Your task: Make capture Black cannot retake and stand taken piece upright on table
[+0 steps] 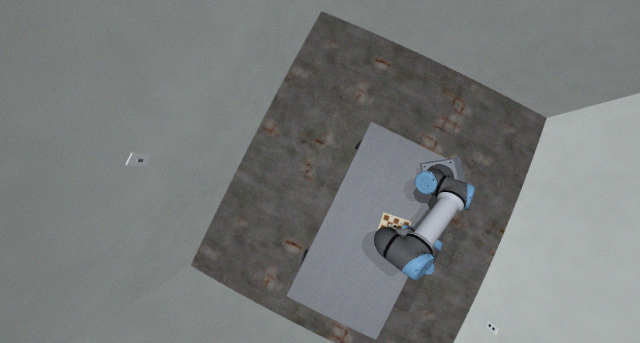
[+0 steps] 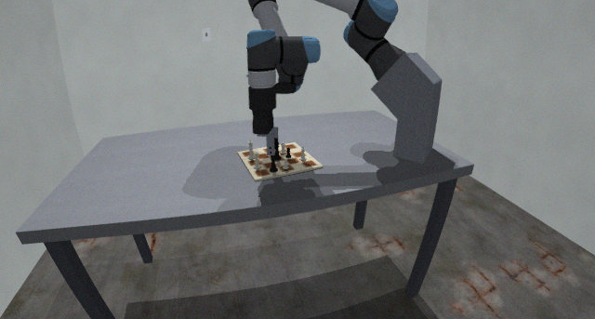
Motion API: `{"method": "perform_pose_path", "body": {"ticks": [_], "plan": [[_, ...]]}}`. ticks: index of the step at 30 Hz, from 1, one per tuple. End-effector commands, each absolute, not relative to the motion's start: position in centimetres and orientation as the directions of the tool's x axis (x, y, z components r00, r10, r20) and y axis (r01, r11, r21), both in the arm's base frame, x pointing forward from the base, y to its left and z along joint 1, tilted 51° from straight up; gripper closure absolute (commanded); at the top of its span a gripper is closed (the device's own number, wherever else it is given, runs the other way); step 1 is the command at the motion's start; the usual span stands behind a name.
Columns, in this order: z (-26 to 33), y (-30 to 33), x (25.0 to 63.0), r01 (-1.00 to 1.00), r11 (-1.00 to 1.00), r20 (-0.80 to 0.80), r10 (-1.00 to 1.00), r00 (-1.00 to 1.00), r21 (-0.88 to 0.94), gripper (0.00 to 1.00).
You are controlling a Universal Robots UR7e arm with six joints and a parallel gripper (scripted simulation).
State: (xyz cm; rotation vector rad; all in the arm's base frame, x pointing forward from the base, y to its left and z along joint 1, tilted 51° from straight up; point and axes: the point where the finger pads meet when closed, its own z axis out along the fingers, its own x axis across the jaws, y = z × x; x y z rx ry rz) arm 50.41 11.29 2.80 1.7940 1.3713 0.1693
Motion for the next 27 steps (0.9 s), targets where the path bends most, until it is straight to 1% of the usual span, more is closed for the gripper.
{"method": "perform_pose_path", "body": {"ticks": [1, 17, 27], "plan": [[2.84, 11.33, 50.41, 0.728, -0.038, -0.368, 0.844, 0.389, 0.684, 0.21], [2.8, 11.29, 50.46, 0.728, -0.038, -0.368, 0.844, 0.389, 0.684, 0.21], [1.91, 10.54, 51.25, 0.728, -0.038, -0.368, 0.844, 0.389, 0.684, 0.21]]}}
